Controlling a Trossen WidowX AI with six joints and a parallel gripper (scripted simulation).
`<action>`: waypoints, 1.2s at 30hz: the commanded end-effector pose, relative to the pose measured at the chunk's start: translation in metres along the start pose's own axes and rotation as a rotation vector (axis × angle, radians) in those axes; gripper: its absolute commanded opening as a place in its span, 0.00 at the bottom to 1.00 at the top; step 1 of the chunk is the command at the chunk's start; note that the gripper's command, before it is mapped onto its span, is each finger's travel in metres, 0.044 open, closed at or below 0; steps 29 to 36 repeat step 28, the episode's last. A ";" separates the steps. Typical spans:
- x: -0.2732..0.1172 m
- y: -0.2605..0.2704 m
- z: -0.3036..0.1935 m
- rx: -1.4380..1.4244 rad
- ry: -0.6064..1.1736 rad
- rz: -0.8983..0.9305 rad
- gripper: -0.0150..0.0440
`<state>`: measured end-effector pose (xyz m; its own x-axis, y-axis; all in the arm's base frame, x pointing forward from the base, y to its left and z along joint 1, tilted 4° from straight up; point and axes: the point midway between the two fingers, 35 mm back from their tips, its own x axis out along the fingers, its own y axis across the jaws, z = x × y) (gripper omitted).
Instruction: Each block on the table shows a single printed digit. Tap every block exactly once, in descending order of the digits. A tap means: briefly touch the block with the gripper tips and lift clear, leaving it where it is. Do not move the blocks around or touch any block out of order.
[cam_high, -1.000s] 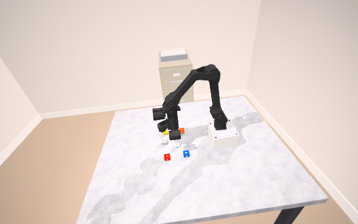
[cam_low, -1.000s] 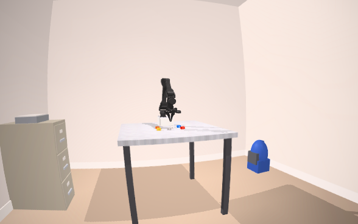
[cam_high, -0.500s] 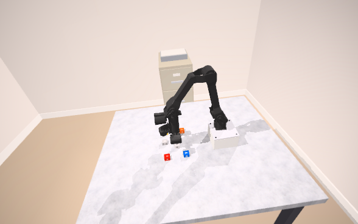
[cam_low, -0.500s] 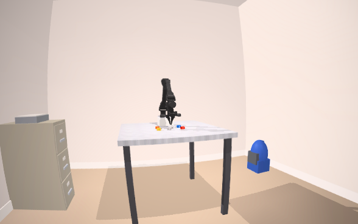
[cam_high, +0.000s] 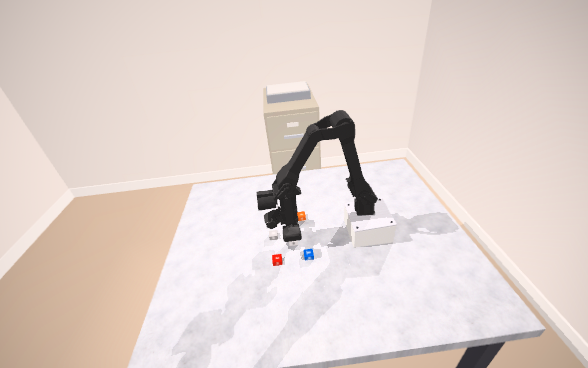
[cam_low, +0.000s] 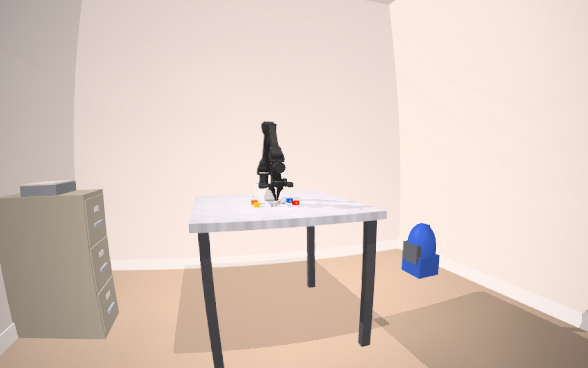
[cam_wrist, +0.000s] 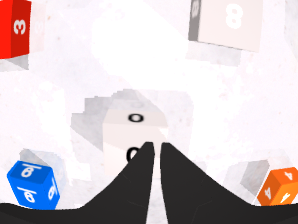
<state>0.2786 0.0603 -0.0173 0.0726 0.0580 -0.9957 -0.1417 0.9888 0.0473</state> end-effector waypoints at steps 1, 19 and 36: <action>-0.009 0.000 0.000 0.002 0.001 0.000 0.29; -0.093 0.149 -0.018 0.007 0.007 0.011 0.82; -0.111 0.181 -0.036 0.008 0.008 0.016 0.93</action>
